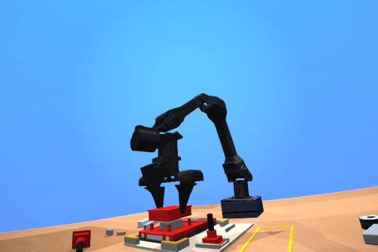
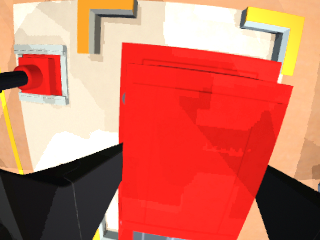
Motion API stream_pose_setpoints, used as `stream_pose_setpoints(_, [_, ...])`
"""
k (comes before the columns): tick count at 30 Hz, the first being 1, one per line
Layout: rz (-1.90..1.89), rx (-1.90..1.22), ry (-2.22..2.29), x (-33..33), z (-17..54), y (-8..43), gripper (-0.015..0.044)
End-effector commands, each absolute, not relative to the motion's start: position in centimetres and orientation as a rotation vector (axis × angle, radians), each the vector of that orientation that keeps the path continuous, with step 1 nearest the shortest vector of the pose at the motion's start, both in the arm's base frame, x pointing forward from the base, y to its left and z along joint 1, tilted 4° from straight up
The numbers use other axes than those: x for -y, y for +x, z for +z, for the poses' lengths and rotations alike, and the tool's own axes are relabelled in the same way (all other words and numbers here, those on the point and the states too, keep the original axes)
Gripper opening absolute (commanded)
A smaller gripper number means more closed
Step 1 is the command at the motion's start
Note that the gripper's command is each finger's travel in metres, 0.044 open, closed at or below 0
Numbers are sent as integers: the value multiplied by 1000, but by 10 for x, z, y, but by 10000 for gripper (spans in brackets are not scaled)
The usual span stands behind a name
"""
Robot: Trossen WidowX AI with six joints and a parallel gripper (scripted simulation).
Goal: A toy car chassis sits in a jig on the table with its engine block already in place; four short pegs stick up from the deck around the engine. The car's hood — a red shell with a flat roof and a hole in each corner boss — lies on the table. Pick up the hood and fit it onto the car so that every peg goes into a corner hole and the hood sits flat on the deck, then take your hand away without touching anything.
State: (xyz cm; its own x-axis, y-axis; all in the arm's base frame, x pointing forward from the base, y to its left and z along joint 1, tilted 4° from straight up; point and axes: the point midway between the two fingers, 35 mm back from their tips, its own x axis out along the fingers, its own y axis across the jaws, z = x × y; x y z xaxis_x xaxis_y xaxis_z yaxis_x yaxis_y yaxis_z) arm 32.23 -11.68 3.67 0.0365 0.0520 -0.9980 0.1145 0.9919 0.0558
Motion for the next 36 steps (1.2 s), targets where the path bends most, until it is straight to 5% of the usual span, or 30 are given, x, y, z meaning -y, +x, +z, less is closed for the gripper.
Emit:
stream_pose_setpoints(1, [-45, -1531, 131, 117, 37, 323, 0])
stream_pose_setpoints(36, [-45, -1531, 131, 117, 30, 322, 0])
